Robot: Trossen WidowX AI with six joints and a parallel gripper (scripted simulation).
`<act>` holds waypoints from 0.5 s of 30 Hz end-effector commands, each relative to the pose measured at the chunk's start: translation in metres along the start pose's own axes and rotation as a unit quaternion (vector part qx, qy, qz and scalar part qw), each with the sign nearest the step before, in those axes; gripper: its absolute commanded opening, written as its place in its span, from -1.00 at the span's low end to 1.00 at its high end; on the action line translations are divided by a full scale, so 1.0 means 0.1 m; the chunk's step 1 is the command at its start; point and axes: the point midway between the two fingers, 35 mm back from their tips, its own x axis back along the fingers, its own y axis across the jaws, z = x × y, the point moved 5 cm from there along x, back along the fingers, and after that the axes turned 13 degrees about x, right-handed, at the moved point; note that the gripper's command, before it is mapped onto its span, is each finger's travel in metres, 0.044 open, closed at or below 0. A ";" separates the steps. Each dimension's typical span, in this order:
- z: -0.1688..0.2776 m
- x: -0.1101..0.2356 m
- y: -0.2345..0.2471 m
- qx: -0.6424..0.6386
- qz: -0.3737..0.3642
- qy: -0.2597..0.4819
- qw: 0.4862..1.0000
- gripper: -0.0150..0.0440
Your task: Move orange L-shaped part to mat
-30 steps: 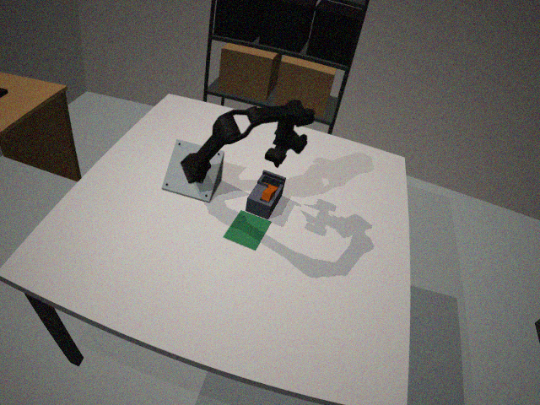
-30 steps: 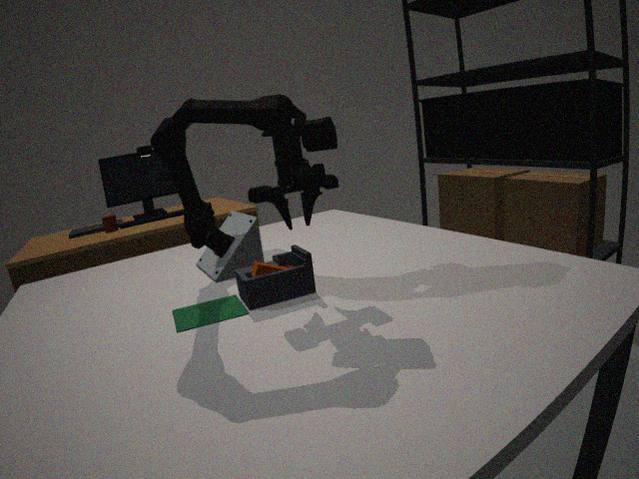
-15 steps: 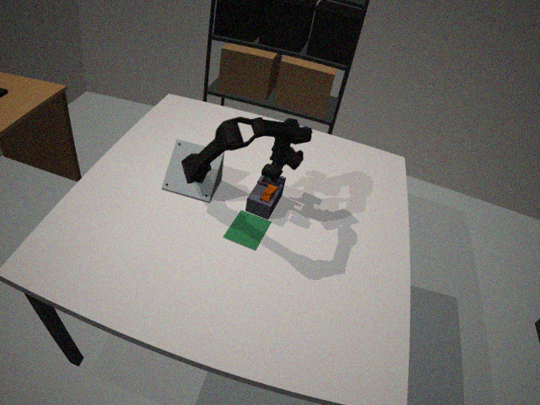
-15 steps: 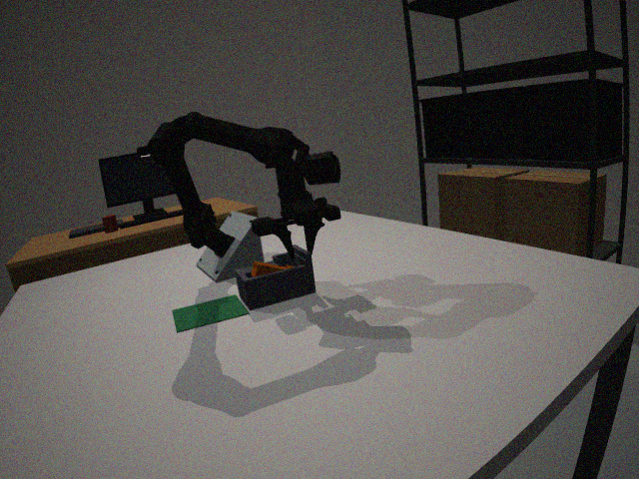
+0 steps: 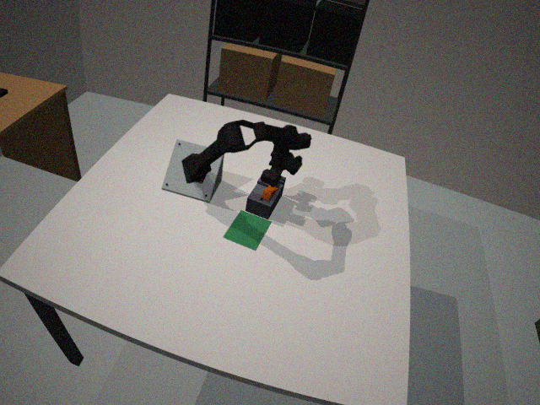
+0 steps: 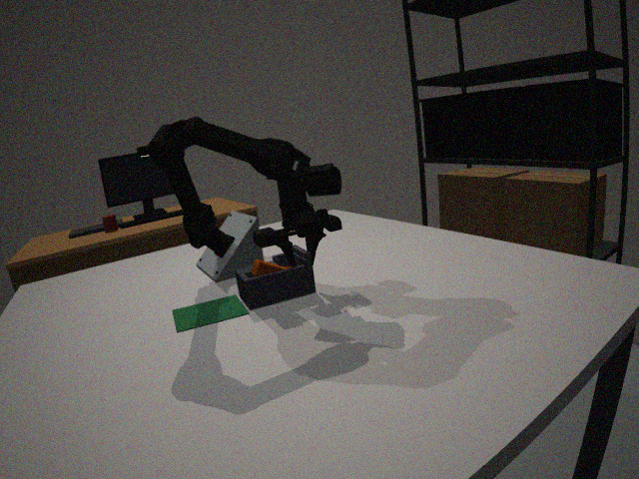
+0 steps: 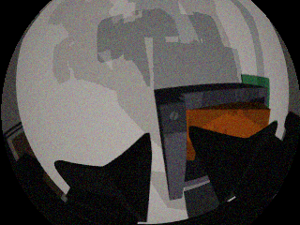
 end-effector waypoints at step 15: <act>0.03 -0.14 0.00 0.007 0.006 0.004 1.000 0.12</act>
